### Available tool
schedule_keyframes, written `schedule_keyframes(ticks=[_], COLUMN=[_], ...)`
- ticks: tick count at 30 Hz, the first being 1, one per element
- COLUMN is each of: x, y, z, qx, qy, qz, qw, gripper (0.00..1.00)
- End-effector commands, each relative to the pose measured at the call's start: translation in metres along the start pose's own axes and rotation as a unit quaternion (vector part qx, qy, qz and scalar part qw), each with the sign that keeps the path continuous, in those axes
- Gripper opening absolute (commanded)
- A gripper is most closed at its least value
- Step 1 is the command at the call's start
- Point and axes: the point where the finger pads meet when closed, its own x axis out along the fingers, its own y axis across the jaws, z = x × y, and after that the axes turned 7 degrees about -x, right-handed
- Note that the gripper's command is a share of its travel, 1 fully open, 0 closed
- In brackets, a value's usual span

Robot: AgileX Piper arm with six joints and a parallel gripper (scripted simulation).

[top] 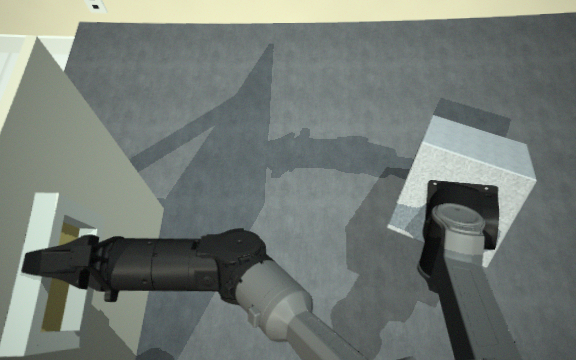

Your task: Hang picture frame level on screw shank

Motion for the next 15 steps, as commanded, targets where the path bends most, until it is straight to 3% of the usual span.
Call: schedule_keyframes(ticks=[1,15], x=[0.0006,0.0005], y=[-0.0013,-0.0050], z=[-0.0003,0.0003], qx=[0.000,0.000], qy=[0.000,-0.001], qz=[-0.002,-0.003], qw=[1.000,1.000], gripper=[0.00,0.00])
